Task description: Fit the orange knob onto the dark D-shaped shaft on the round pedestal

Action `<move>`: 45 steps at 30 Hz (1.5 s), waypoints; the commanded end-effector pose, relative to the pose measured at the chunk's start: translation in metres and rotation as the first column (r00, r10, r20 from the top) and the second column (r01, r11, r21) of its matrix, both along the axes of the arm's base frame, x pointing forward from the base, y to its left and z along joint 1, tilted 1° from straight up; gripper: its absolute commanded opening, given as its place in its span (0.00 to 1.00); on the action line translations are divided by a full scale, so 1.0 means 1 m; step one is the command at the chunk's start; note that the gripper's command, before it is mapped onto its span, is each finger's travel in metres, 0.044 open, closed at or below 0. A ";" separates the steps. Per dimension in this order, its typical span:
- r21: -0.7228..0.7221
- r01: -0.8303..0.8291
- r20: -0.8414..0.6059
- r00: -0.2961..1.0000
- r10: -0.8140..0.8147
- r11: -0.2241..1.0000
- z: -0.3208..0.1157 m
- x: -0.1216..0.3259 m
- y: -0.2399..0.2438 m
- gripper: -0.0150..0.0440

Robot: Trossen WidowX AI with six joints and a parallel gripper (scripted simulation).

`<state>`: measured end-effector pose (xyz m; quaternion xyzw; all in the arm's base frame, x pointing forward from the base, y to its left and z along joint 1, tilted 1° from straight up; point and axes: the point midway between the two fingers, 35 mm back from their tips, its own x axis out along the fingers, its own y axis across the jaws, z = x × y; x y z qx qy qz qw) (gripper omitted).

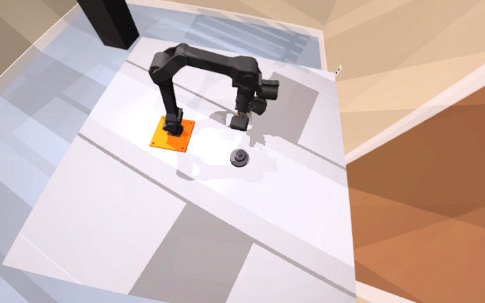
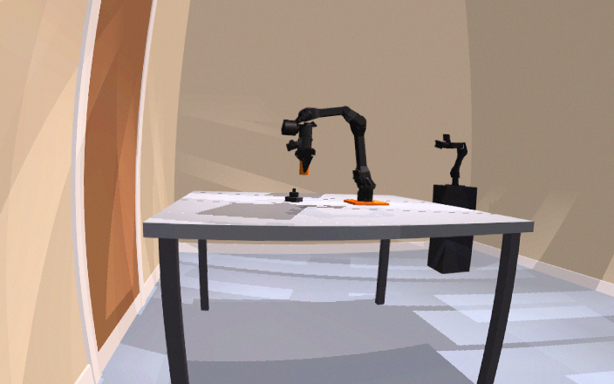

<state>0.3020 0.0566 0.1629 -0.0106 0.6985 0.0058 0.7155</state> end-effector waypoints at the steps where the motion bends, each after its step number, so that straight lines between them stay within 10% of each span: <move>1: -0.004 0.001 -0.002 1.000 -0.001 1.000 -0.005 0.006 -0.013 0.25; 45: -0.012 -0.002 -0.004 1.000 0.002 1.000 -0.049 0.029 -0.116 0.25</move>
